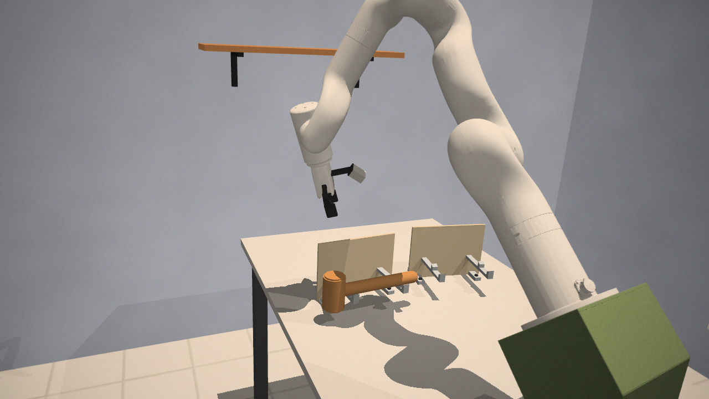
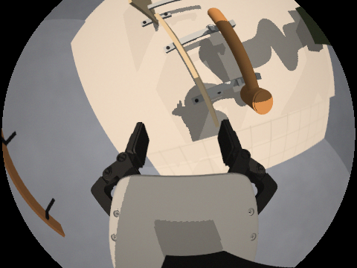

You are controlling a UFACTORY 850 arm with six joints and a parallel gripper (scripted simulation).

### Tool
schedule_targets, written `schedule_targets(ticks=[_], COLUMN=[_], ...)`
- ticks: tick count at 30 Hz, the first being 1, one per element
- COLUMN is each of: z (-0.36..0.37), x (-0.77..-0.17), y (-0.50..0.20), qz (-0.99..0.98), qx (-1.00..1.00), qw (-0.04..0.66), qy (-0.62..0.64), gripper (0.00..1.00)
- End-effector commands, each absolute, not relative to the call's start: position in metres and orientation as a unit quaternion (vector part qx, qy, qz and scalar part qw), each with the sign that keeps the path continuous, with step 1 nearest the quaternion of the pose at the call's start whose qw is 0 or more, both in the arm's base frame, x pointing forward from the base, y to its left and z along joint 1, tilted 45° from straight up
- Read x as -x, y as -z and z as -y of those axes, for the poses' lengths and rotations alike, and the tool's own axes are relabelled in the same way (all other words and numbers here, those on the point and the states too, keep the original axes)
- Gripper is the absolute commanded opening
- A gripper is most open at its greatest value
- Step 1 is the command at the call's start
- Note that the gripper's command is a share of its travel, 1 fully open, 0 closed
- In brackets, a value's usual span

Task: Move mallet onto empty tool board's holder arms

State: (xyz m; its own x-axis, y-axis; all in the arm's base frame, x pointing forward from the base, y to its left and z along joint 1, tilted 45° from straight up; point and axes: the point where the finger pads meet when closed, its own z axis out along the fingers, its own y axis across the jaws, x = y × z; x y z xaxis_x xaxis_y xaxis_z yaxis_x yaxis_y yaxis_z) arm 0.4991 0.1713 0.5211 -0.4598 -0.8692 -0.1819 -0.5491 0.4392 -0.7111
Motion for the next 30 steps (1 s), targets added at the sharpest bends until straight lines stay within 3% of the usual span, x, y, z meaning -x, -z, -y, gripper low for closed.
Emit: schedule_targets(ticks=[1, 18, 30], z=[-0.161, -0.159, -0.159], x=[-0.511, -0.453, -0.450], y=[-0.487, -0.348, -0.343], qz=[-0.754, -0.650, -0.647], qx=[0.483, 0.654, 0.660], qw=[0.314, 0.301, 0.299], qy=[0.314, 0.243, 0.239], gripper=[1.00, 1.00, 1.00])
